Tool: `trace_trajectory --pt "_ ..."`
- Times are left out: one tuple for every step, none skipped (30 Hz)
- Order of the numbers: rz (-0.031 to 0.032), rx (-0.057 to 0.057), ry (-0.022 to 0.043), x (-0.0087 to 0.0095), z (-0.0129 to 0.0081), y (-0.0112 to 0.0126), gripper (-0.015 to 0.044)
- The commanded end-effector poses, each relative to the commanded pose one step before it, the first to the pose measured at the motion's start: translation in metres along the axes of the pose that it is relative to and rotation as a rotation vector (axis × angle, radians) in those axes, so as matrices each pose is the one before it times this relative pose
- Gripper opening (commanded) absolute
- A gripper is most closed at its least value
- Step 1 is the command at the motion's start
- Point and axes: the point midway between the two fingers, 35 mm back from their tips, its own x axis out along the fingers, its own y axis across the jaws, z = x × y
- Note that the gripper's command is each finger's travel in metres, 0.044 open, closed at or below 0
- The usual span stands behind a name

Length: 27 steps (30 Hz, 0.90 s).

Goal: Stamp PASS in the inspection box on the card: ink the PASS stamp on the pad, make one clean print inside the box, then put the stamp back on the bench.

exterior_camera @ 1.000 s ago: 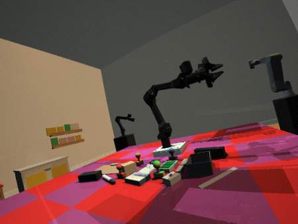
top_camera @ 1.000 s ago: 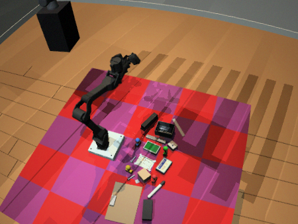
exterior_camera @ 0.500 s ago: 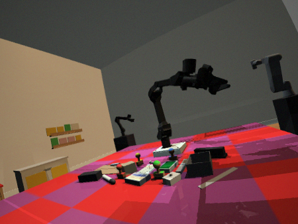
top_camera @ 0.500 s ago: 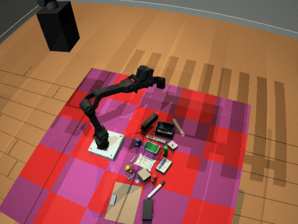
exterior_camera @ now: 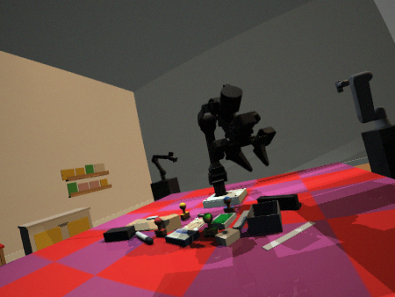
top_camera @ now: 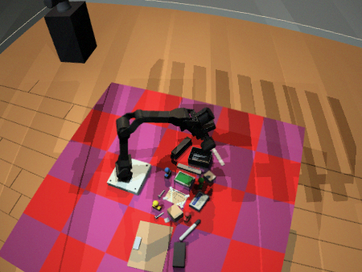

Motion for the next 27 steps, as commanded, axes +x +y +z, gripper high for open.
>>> trace_trajectory --pt "-0.09335 0.2411 0.18173 0.00712 -0.03085 -0.06044 0.0226" --pt "-0.02012 0.0555 0.04434 0.00325 -0.00531 -0.0142 0.0226" --pt "-0.01955 0.0554 0.04438 0.00322 -0.00495 -0.01393 0.0226" --pt "-0.01928 0.0554 0.04429 0.0032 -0.00454 -0.01384 0.0226" --pt "-0.019 0.0553 0.04424 0.00318 -0.00415 -0.01374 0.0226" --pt "-0.01782 0.0529 0.04246 0.00309 -0.00321 -0.01262 0.0226" --pt "-0.01949 0.0582 0.04679 0.00336 -0.00318 -0.01382 0.0226" --pt "-0.01414 0.0423 0.03418 0.00247 -0.00196 -0.01003 0.0226" --pt "-0.00845 0.0253 0.02052 0.00149 -0.00101 -0.00599 0.0226" --pt "-0.00281 0.0084 0.00684 0.0005 -0.0003 -0.00199 0.0226" --pt "0.0 0.0 0.0 0.0 0.0 0.0 0.0226" --pt "0.0 0.0 0.0 0.0 0.0 0.0 0.0226" --pt "0.0 0.0 0.0 0.0 0.0 0.0 0.0226" --pt "0.0 0.0 0.0 0.0 0.0 0.0 0.0226" --pt "0.0 0.0 0.0 0.0 0.0 0.0 0.0226" --pt "0.00013 0.0 -0.00008 -0.00003 0.00102 0.00145 0.0226" --pt "0.00008 0.0 -0.00005 -0.00001 0.00063 0.00091 0.0226" --pt "0.0 0.0 0.0 0.00028 0.00003 0.00001 0.0226" --pt "0.0 0.0 -0.00001 0.00054 0.00006 0.00002 0.0226" --pt "0.0 0.0 -0.00001 0.00081 0.00009 0.00002 0.0226" --pt "0.0 0.0 -0.00001 0.00108 0.00012 0.00003 0.0226" --pt "0.0 0.0 -0.00001 0.00135 0.00015 0.00004 0.0226" --pt "0.00001 0.0 -0.00001 0.00157 0.00016 0.00006 0.0226" --pt "0.00001 0.0 -0.00001 0.00165 0.00016 0.00006 0.0226" --pt "0.00001 0.0 -0.00001 0.00166 0.00015 0.00006 0.0226" --pt "0.00001 0.0 -0.00001 0.00166 0.00015 0.00006 0.0226" --pt "0.00001 0.0 -0.00001 0.00166 0.00014 0.00005 0.0226"
